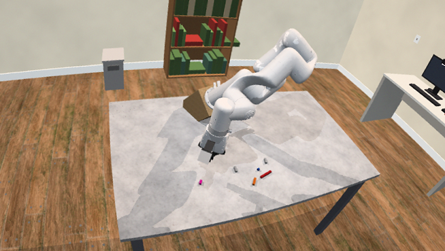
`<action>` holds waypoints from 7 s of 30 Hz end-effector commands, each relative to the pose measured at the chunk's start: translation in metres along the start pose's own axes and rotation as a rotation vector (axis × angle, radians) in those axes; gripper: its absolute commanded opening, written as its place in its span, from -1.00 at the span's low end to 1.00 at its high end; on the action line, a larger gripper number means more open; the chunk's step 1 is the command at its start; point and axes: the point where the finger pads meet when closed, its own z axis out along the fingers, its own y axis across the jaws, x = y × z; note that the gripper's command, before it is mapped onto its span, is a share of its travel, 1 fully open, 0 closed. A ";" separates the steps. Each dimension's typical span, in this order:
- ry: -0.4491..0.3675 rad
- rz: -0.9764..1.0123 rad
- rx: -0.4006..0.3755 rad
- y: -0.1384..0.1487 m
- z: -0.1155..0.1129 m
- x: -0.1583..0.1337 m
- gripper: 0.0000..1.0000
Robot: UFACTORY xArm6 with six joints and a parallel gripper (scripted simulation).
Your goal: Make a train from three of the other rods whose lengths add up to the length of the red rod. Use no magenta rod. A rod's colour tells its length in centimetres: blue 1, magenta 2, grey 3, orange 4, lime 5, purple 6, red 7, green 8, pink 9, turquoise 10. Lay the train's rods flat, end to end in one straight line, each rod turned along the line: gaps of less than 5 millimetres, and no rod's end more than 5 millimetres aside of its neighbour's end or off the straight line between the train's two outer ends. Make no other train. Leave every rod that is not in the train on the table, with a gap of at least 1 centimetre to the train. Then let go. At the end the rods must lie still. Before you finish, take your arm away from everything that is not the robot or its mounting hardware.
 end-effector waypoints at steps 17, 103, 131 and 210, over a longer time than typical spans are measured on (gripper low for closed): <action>0.031 -0.067 0.076 0.043 0.000 0.014 -0.92; 0.031 -0.067 0.075 0.037 0.088 0.018 -0.92; 0.031 -0.067 0.075 0.038 0.088 0.018 -0.92; 0.031 -0.067 0.075 0.037 0.100 0.019 -0.51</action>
